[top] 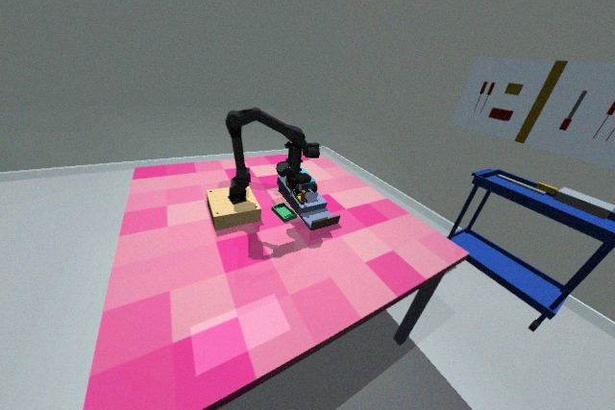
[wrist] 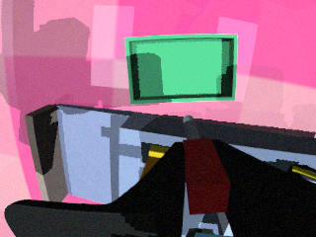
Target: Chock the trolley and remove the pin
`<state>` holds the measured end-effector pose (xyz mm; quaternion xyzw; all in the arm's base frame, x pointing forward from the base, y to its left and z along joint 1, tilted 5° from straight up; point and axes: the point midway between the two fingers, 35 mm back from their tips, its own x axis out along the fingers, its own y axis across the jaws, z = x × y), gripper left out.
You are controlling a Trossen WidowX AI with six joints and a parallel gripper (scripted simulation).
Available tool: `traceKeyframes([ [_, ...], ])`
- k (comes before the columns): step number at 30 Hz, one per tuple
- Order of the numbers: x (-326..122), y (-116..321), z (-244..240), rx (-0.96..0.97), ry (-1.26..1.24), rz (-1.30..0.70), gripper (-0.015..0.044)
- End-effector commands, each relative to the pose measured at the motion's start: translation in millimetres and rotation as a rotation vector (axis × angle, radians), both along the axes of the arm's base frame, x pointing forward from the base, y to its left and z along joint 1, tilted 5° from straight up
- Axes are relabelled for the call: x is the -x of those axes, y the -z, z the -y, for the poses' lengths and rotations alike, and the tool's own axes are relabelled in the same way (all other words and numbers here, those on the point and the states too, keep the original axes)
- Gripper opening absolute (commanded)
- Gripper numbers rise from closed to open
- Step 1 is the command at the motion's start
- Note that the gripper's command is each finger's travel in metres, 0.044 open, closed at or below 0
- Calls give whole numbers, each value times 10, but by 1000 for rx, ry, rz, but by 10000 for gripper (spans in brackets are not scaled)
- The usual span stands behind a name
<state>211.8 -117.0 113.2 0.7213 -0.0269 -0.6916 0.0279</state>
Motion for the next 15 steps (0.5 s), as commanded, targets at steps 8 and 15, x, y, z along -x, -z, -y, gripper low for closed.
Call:
traceKeyframes([
  [8, 119, 91, -9, 10, 32, -1, 0],
  [15, 282, 217, -30, 11, 35, -2, 0],
])
